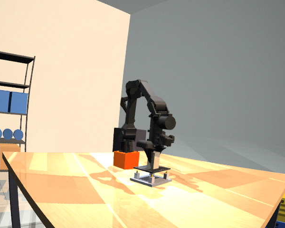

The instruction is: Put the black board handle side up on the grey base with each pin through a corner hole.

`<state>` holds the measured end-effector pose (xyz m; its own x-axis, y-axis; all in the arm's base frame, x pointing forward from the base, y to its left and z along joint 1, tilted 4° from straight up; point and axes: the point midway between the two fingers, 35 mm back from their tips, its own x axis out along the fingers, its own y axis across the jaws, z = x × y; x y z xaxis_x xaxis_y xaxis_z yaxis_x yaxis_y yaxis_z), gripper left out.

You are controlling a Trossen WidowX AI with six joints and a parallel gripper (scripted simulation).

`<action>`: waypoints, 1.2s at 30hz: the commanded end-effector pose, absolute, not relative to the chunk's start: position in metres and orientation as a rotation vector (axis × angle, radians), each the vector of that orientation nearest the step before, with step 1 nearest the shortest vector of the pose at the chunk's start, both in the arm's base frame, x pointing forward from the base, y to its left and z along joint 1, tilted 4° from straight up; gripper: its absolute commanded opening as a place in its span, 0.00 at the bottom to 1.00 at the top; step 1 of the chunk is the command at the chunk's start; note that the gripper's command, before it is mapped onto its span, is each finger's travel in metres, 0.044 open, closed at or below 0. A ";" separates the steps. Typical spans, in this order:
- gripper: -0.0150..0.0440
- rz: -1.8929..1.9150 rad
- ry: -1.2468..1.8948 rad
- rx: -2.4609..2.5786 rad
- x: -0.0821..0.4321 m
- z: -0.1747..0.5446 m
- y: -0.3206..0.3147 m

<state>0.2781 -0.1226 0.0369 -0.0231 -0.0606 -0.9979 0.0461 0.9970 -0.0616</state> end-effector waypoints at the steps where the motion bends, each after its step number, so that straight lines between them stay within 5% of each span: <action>1: 0.25 -0.083 1.592 -0.013 0.278 0.036 -0.123; 36: 0.25 -0.081 1.591 -0.016 0.278 0.025 -0.124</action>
